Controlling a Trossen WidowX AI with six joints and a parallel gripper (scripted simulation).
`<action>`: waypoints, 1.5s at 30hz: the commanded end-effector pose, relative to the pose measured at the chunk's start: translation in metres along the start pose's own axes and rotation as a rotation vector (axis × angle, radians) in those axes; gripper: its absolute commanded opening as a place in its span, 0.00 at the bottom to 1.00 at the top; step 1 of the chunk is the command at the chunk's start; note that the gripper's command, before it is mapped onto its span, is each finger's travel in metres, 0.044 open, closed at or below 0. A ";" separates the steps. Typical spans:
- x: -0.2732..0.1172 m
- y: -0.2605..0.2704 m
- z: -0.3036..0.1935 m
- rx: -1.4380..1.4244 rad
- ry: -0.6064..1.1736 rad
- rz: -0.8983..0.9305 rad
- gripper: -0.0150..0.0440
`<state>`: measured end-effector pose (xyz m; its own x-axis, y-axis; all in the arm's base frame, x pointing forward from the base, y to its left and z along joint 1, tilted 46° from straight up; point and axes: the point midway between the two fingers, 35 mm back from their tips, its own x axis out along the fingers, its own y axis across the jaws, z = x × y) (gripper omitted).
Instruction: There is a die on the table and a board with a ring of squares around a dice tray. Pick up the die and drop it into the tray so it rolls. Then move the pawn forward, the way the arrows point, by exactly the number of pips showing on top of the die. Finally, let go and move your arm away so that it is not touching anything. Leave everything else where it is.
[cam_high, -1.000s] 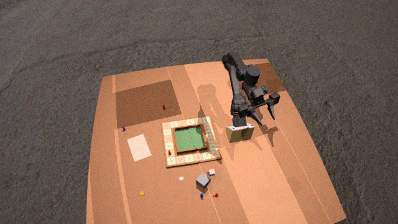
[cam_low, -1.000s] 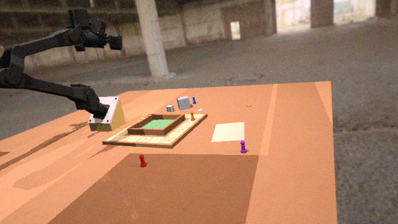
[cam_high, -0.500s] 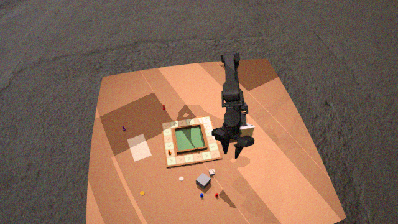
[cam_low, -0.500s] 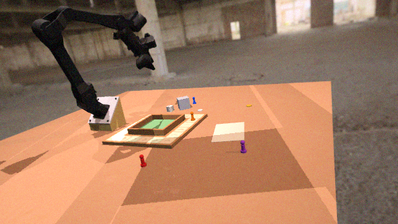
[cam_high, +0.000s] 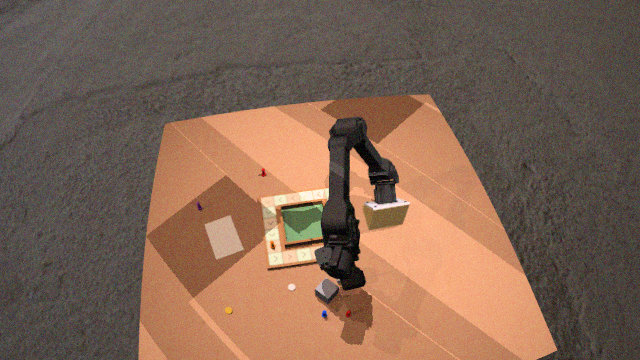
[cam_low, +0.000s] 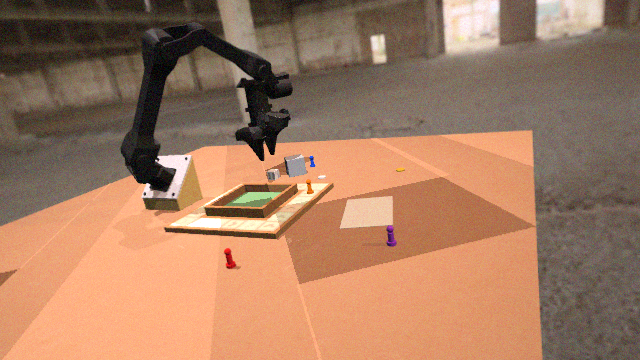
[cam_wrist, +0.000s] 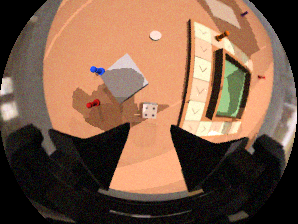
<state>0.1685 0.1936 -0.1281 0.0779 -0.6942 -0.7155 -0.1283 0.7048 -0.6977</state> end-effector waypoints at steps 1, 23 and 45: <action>0.006 0.001 0.005 0.017 -0.016 -0.001 0.72; 0.044 0.000 0.008 0.018 -0.017 -0.003 0.72; 0.056 0.000 0.008 0.018 -0.017 -0.003 0.37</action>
<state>0.1801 0.1563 -0.1682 0.0896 -0.6925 -0.7158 -0.1076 0.7078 -0.6982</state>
